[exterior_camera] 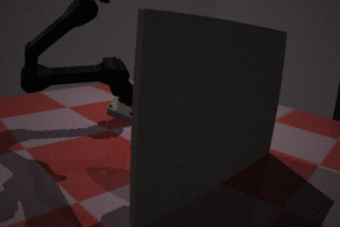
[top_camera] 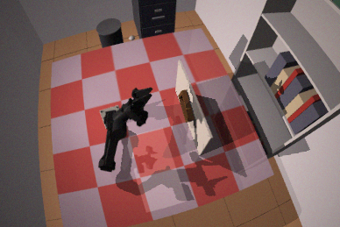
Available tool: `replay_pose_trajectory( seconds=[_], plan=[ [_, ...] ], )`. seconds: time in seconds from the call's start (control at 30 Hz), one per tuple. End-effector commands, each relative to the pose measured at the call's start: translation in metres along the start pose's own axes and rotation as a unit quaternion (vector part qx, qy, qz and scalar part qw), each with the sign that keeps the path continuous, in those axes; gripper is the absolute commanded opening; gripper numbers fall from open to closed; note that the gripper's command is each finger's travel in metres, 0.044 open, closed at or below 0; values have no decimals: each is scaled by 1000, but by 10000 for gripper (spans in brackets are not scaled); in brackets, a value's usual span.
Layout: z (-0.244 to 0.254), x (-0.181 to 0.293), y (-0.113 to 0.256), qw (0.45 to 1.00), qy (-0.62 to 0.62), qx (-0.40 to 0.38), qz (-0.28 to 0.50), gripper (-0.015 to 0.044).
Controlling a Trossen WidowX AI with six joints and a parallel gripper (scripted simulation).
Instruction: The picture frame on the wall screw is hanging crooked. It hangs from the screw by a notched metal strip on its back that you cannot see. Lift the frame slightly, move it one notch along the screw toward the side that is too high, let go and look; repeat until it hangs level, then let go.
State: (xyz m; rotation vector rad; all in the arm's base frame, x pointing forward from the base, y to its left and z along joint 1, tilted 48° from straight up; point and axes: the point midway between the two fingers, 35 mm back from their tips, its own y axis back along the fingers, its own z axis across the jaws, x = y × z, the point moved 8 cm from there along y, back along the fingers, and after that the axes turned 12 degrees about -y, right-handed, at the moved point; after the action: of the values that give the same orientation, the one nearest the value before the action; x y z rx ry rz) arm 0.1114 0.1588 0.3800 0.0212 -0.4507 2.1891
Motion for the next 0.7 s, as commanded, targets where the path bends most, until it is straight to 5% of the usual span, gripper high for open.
replay_pose_trajectory(
  seconds=[0.0,0.3,0.67],
  plan=[
    [-28,-34,5,993,87,31,-80,260],
    [-92,-118,39,916,269,144,-261,260],
    [-93,-120,40,914,272,147,-264,260]
  ],
)
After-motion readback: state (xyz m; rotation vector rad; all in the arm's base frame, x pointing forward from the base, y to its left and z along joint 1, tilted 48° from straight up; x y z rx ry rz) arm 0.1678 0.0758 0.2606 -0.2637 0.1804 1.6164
